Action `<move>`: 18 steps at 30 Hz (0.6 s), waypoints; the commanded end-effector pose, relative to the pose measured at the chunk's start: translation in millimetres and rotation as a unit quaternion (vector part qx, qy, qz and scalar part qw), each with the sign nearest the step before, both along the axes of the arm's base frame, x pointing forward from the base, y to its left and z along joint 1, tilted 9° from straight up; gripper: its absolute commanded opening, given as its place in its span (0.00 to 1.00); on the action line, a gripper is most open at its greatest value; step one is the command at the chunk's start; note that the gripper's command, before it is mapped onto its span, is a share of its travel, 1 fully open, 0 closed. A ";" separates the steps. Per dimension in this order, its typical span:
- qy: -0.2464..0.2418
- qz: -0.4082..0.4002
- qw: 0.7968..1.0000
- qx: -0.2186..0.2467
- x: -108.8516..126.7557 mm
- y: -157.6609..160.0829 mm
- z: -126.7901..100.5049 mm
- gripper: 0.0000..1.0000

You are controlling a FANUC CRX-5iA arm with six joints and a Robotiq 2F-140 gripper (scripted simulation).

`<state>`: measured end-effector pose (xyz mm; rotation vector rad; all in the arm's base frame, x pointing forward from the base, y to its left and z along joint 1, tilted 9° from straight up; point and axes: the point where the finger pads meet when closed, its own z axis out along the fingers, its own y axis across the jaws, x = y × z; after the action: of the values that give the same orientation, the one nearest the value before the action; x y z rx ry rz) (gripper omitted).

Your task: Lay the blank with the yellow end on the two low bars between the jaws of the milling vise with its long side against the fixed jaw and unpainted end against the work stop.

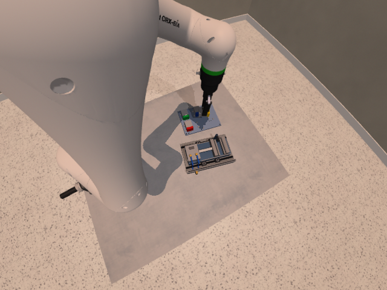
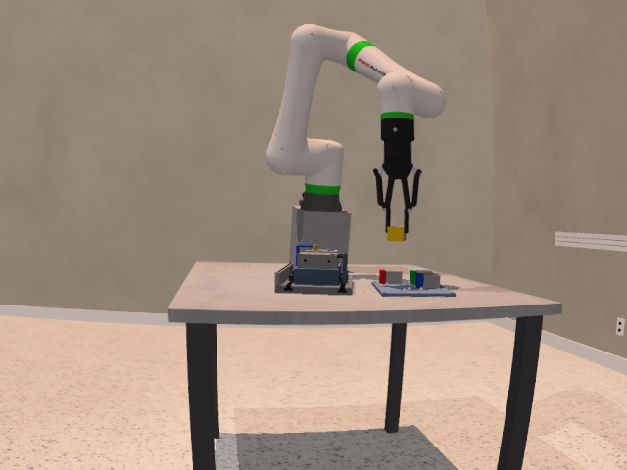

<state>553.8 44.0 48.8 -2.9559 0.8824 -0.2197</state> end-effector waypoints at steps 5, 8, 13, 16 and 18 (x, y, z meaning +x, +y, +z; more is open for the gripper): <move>-0.001 -0.052 0.999 0.007 0.6 0.1 1.0 0.10; -0.001 -0.074 0.997 0.009 0.6 0.2 1.0 0.10; -0.001 -0.105 0.994 0.013 0.6 0.2 1.0 0.10; -0.001 -0.107 0.994 0.015 0.6 0.1 0.9 0.10; 0.000 -0.122 0.992 0.017 0.6 0.1 1.0 0.10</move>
<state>553.8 44.1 48.7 -2.8348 1.1858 -0.2115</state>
